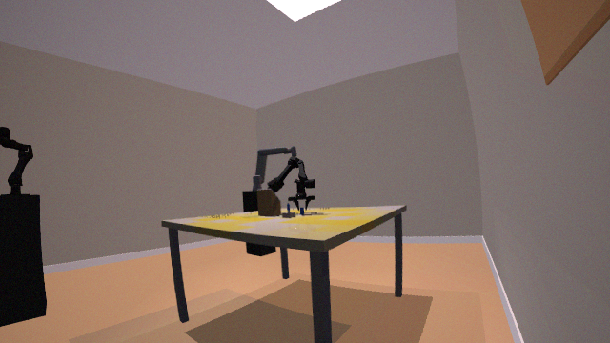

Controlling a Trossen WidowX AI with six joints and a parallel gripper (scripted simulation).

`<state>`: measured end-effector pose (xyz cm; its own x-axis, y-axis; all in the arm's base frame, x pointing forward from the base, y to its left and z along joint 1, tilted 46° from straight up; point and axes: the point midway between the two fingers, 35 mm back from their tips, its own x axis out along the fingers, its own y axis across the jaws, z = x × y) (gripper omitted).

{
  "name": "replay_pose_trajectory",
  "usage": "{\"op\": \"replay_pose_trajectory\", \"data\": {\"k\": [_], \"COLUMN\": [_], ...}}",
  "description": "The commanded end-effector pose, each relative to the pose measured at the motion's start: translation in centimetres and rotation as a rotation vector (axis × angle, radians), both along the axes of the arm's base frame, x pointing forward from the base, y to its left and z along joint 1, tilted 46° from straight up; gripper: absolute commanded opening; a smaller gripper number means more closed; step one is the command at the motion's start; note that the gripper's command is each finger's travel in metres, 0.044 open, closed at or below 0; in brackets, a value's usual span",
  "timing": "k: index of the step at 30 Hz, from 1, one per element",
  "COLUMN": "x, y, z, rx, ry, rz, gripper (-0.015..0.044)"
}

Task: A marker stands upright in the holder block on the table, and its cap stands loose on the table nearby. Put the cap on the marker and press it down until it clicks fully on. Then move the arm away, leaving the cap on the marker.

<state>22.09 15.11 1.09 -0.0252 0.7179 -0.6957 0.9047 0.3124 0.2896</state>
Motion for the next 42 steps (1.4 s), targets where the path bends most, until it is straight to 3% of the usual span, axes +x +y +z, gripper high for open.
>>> {"op": "replay_pose_trajectory", "data": {"k": [1, 8, 12, 21, 24, 42], "x": [-0.2, -0.3, -0.3, -0.3, -0.3, 0.0], "y": [0.4, 1.1, 1.1, 1.1, 0.9, -1.8], "z": [-0.6, -1.1, -1.1, -1.1, -0.9, 1.6], "rx": [-0.004, -0.001, -0.001, -0.001, -0.002, -0.007], "ry": [0.007, 0.008, 0.008, 0.008, 0.008, 0.007], "rz": [-0.003, -0.003, -0.003, -0.003, -0.003, -0.003], "gripper": [0.0241, 0.0241, 0.0136, 0.0076, 0.0000, 0.0000]}}
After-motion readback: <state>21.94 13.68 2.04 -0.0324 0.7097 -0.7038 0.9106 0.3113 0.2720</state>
